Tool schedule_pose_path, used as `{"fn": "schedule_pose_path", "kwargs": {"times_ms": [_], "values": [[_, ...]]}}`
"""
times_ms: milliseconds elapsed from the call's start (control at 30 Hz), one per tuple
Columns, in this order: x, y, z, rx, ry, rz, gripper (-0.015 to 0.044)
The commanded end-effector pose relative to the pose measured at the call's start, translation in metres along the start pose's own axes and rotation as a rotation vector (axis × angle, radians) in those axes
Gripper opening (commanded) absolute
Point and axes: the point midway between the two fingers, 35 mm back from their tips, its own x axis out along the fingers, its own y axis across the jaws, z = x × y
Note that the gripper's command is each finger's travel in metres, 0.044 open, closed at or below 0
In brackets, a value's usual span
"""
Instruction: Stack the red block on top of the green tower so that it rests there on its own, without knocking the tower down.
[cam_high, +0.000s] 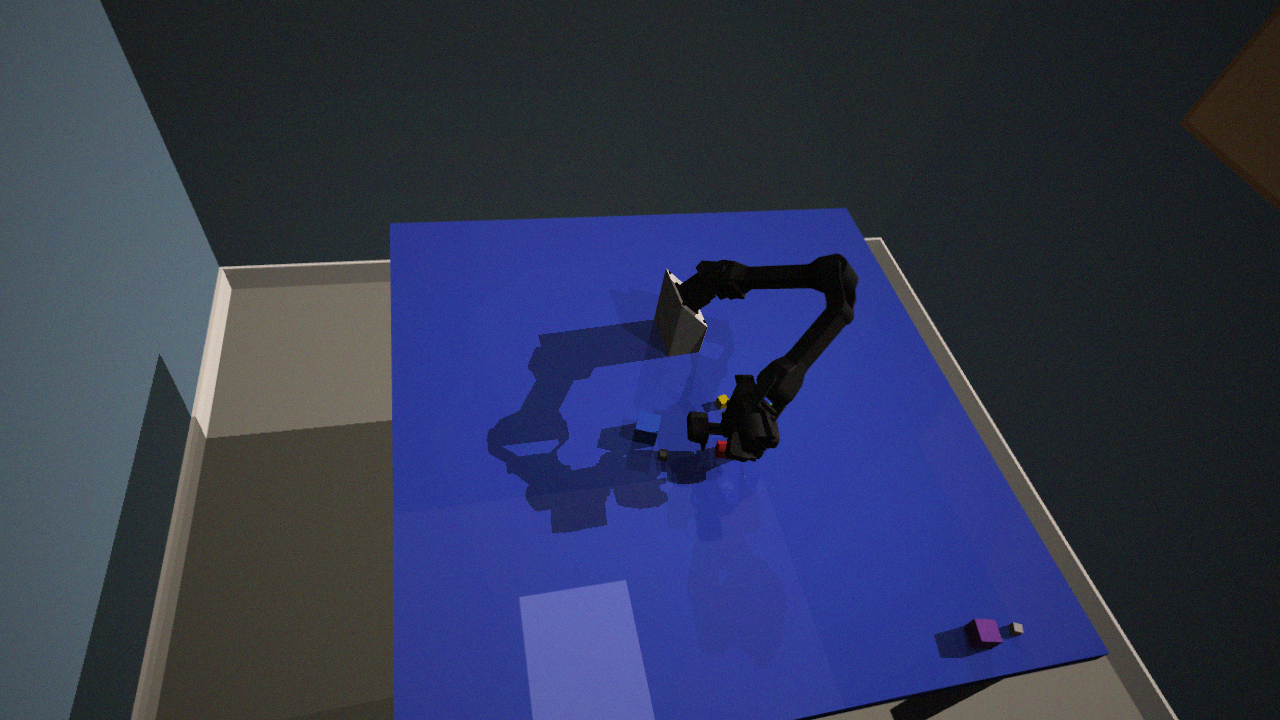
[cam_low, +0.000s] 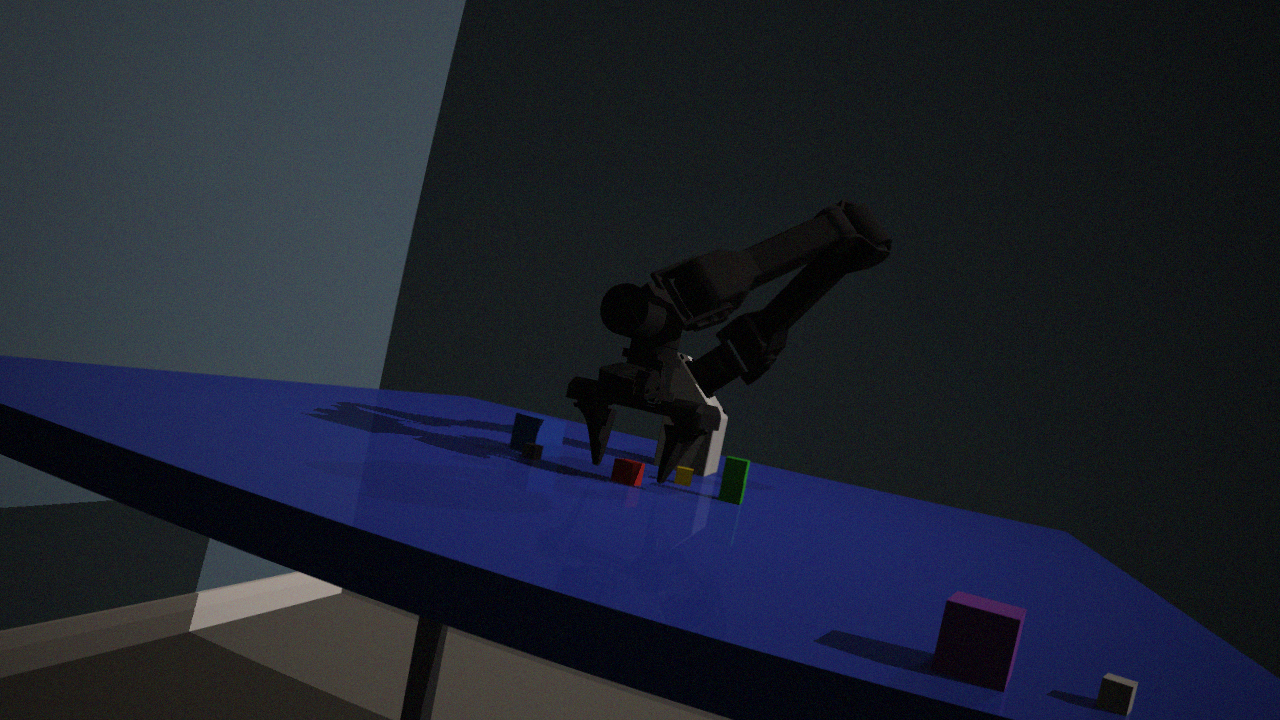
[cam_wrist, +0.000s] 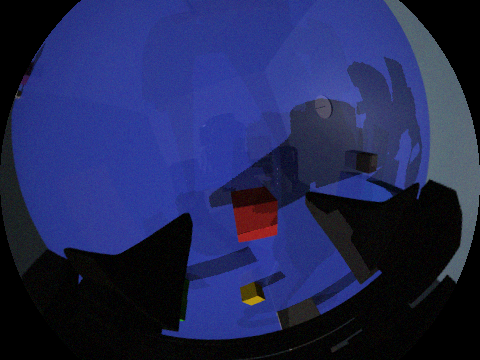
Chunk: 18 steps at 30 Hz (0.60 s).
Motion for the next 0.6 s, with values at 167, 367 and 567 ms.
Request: {"fn": "schedule_pose_path", "kwargs": {"times_ms": [167, 367, 567], "values": [[0.0029, -0.0010, -0.0019, 0.009, 0.006, 0.003, 0.0440], [0.0029, -0.0010, -0.0019, 0.009, 0.006, 0.003, 0.0440], [0.0022, -0.0011, -0.0020, 0.009, 0.006, 0.003, 0.0309]]}}
